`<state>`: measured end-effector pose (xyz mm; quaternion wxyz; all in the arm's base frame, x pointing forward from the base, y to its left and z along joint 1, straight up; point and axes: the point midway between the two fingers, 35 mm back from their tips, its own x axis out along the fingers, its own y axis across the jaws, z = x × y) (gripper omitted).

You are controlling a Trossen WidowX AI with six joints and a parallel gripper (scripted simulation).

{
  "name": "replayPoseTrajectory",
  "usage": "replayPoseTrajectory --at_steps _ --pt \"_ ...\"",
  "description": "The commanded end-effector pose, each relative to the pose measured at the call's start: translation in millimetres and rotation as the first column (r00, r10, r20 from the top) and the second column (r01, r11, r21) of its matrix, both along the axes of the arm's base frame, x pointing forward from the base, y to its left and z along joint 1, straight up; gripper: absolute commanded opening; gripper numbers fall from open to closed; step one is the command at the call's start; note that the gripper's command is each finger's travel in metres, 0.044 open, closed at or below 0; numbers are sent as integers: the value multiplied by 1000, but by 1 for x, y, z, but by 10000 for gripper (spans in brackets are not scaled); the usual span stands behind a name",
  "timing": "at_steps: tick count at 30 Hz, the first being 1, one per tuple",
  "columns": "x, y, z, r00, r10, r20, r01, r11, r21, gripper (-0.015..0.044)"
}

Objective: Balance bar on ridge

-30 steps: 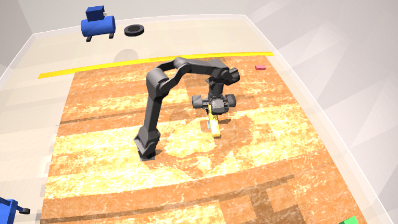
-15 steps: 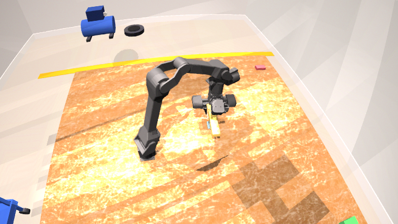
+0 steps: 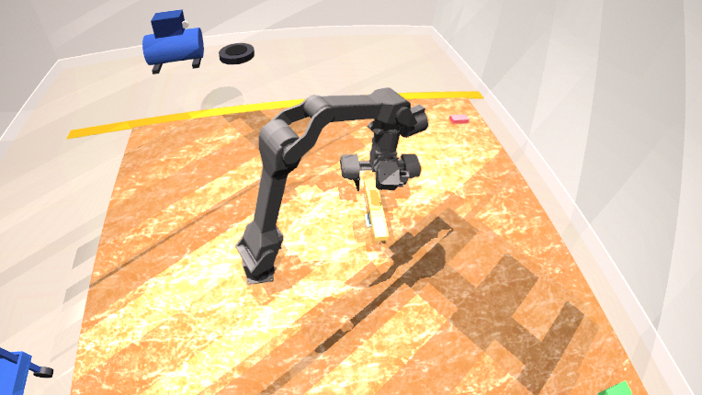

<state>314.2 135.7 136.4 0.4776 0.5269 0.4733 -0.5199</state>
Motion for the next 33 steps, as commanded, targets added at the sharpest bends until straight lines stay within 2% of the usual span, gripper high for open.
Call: replayPoseTrajectory --at_steps 1,33 --pt "-2 -1 49 1000 0 20 -1 1000 9 440" --pt "-4 -2 57 1000 0 20 -1 1000 8 440"
